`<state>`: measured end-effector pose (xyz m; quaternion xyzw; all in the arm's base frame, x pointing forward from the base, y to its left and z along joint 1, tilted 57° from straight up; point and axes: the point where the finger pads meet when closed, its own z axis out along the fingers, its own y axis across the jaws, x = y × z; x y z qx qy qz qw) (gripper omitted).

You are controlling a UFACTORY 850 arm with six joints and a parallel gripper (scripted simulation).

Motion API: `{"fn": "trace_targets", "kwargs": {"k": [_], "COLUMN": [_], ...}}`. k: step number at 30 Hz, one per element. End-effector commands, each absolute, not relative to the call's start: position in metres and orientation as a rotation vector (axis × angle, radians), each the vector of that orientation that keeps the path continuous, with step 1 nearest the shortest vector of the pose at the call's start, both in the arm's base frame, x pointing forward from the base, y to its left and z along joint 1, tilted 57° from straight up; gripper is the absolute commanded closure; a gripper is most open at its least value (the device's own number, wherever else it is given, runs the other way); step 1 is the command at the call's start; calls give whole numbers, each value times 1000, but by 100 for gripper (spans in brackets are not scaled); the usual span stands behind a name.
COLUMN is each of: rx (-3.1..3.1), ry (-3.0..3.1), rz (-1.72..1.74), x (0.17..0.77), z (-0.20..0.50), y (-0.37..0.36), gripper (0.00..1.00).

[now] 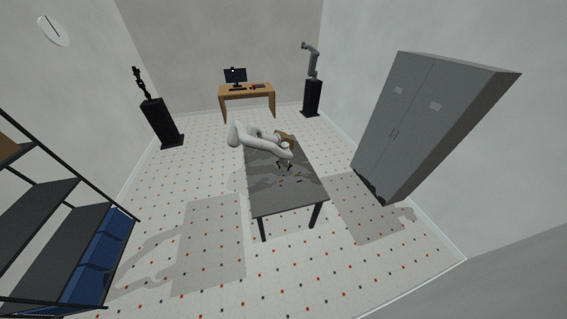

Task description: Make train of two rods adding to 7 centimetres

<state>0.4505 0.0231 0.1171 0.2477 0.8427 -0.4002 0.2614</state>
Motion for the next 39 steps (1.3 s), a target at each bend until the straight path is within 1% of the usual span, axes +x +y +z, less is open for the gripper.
{"fn": "trace_targets", "kwargs": {"k": [1,12,16,26,28,29,39], "rx": [670,683,860,1100,1100,1170,1384], "ry": [2281,2273,2170,2001,2001,1944,1749], "rz": [-1082,-1076,-994,-868,-868,-828,-692], "x": [451,453,481,519,519,531,565], "z": [117,116,102,77,77,69,41], "y": [24,25,40,62,62,68,87], "gripper": [0,0,0,0,0,0,0]}}
